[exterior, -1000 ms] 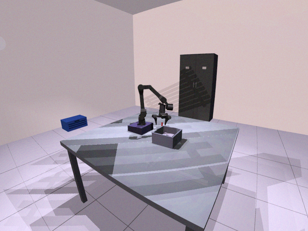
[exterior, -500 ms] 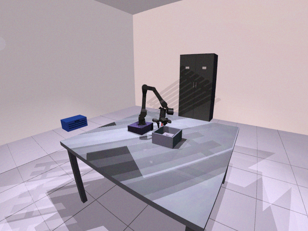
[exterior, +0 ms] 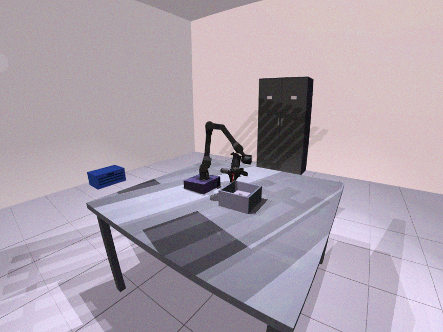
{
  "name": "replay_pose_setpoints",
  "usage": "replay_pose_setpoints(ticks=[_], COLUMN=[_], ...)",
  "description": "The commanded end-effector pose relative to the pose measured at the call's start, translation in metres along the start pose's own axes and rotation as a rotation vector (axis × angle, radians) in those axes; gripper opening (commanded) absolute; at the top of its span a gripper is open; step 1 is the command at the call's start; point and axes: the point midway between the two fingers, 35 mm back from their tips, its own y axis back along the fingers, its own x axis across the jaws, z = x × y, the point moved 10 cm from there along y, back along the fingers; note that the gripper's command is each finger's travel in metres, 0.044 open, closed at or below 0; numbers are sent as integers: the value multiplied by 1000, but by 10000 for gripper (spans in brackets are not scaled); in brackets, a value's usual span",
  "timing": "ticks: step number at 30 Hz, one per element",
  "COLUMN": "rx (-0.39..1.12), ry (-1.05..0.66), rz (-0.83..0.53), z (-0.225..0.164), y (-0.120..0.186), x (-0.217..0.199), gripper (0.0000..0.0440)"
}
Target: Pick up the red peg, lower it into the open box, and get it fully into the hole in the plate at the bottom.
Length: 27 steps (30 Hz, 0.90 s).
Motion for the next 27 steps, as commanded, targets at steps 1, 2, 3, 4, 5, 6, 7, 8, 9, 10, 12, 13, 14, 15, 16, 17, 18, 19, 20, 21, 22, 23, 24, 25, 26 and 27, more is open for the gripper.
replay_pose_setpoints(ticks=[1, 2, 3, 4, 5, 6, 7, 8, 9, 10, 12, 13, 14, 15, 16, 17, 18, 19, 20, 21, 22, 23, 24, 25, 26, 27], rx=[-20, -25, -31, -36, -41, -46, -51, -57, -62, -66, -76, -80, -85, -89, -93, -98, -102, -106, -110, -114, -119, -124, -128, -132, -137, -140], ry=[1, 0, -2, -5, -8, -13, -18, -23, -30, -37, -54, -64, -74, -85, -97, -109, -121, -133, -146, -159, -172, -184, -197, -210, -222, -234], rz=[15, 17, 19, 21, 23, 26, 28, 30, 33, 35, 40, 42, 44, 46, 47, 48, 49, 50, 51, 53, 55, 57, 60, 62, 64, 66], z=[4, 6, 7, 9, 11, 13, 15, 17, 19, 21, 26, 29, 32, 35, 38, 41, 45, 48, 52, 56, 60, 64, 69, 73, 77, 82], y=[13, 17, 22, 26, 30, 34, 38, 42, 46, 49, 56, 60, 63, 66, 69, 72, 74, 76, 78, 80, 81, 83, 84, 85, 86, 88], x=[2, 2, 2, 2, 2, 3, 3, 3, 3, 3, 3, 3, 4, 4, 4, 4, 4, 3, 3, 3, 3, 2, 2, 2, 2, 1], gripper=[0, 0, 0, 0, 0, 0, 0, 0, 0, 0, 0, 0, 0, 0, 0, 0, 0, 0, 0, 0, 0, 0, 0, 0, 0, 0])
